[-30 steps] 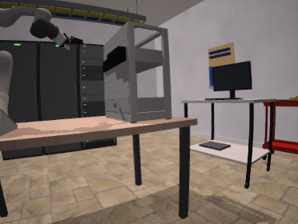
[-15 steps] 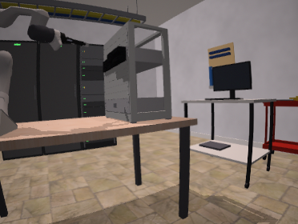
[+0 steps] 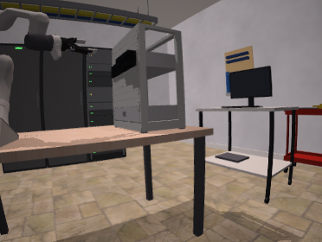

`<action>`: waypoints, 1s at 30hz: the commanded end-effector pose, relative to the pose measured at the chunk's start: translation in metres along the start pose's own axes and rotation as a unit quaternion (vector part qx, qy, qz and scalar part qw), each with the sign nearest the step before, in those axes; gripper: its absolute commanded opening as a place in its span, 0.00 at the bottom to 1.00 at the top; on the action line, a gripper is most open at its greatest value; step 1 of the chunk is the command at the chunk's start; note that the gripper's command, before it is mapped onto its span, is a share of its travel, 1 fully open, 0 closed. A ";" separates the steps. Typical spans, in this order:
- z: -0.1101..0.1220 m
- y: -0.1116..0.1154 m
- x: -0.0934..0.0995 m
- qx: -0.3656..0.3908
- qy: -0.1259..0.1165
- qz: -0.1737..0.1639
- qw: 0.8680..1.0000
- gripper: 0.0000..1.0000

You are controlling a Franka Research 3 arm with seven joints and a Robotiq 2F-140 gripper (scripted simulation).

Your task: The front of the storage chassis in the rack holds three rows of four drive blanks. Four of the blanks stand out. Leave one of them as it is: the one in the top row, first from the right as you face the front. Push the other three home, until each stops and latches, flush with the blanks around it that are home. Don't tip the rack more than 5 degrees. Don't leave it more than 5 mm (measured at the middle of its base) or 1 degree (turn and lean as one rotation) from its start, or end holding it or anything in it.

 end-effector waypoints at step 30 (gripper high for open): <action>-0.106 -0.001 0.065 -0.321 -0.099 -0.141 0.931 1.00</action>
Point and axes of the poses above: the point where the finger pads meet when closed, its own x axis back along the fingers, its own z axis across the jaws, y = z × x, the point moved 3 cm from there along x, back along the fingers, and after that the axes turned 5 degrees about -x, right-handed, at the moved point
